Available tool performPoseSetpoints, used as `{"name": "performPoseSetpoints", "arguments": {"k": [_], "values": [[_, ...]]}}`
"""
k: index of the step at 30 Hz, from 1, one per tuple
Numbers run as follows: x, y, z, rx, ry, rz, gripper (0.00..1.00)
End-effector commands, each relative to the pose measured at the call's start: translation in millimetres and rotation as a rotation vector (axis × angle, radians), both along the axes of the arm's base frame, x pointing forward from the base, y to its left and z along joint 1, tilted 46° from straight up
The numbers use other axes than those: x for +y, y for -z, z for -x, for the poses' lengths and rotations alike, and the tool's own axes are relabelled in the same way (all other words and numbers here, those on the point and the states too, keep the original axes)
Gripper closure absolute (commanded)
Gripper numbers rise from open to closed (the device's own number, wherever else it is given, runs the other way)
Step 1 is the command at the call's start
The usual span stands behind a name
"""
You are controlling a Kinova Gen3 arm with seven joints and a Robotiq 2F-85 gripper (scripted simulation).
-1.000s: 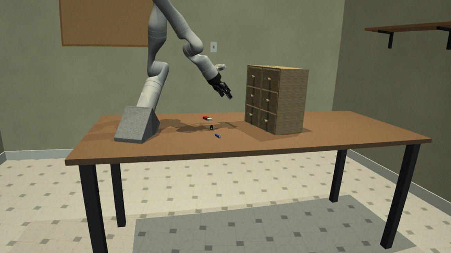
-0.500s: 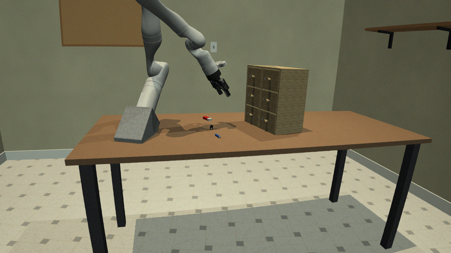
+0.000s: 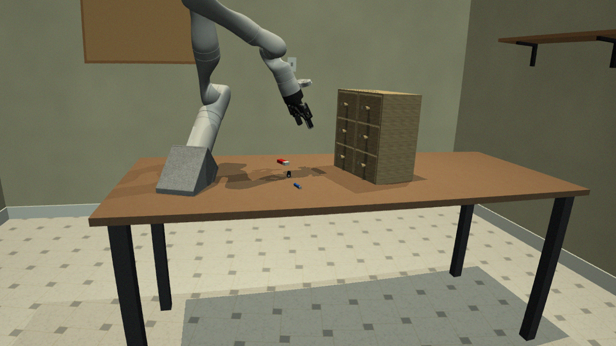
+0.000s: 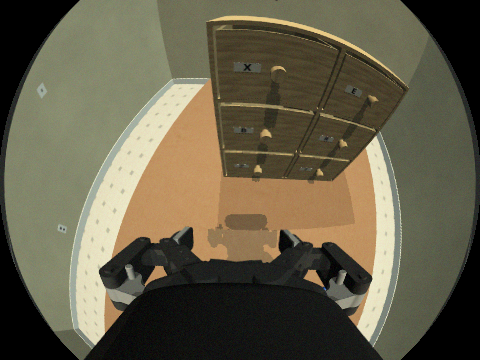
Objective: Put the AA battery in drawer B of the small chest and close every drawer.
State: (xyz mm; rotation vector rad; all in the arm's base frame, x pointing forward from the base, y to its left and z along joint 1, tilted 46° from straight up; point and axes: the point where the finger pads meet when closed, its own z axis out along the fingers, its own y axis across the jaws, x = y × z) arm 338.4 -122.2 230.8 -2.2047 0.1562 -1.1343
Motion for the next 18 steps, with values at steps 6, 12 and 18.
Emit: {"name": "performPoseSetpoints", "arguments": {"k": [6,12,18], "values": [[-8,-4.7,6.7,0.053,-0.035,0.014,0.0],[-10,-6.3,11.8,0.085,-0.058,0.021,0.0],[-13,-8.8,19.4,0.133,-0.093,0.031,0.0]]}}
